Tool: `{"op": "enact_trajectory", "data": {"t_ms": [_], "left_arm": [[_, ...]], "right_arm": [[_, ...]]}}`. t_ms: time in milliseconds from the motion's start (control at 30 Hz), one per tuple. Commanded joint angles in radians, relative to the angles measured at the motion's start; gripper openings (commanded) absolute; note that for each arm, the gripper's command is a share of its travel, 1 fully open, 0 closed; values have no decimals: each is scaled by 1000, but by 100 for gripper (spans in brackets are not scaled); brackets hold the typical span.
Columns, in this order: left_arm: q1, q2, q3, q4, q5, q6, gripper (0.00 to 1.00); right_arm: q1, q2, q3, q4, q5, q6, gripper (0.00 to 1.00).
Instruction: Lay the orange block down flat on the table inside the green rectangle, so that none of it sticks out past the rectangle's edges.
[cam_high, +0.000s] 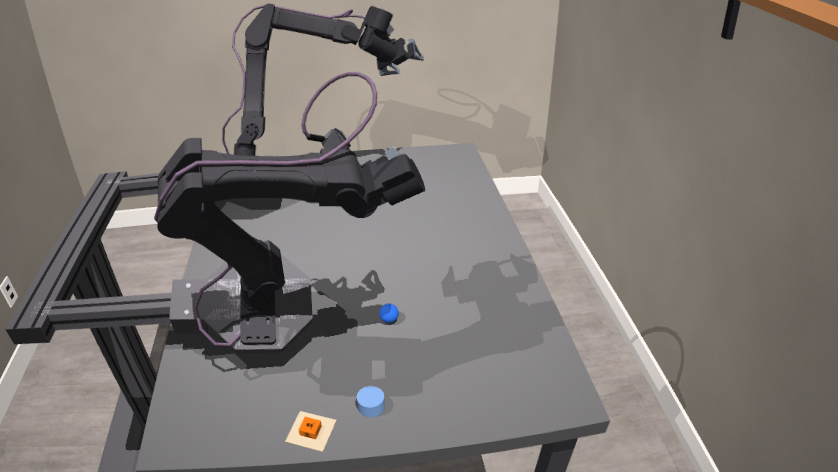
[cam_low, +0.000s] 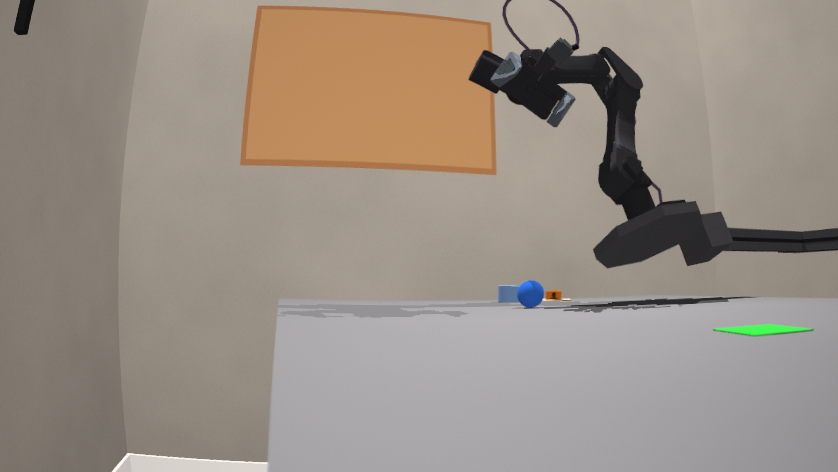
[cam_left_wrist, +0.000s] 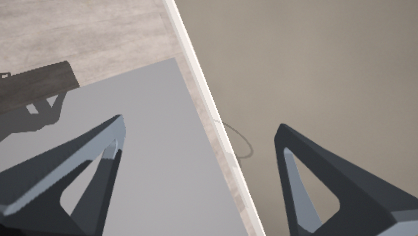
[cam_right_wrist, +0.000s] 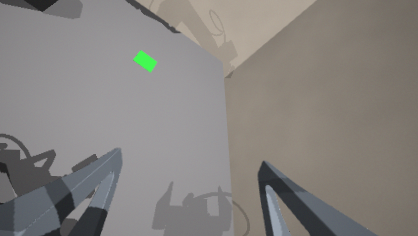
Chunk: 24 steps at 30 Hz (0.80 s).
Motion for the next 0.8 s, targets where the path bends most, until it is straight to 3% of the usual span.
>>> {"op": "enact_trajectory", "data": {"t_ms": [0, 567, 767], "left_arm": [[-9, -15, 13, 0, -2, 6, 100], [-3, -8, 7, 5, 0, 0, 100], [-16, -43, -71, 90, 44, 125, 100]], "right_arm": [[5, -8, 13, -4, -19, 5, 100], [1, -2, 4, 2, -1, 0, 100], [-79, -10, -25, 32, -13, 38, 100]]}}
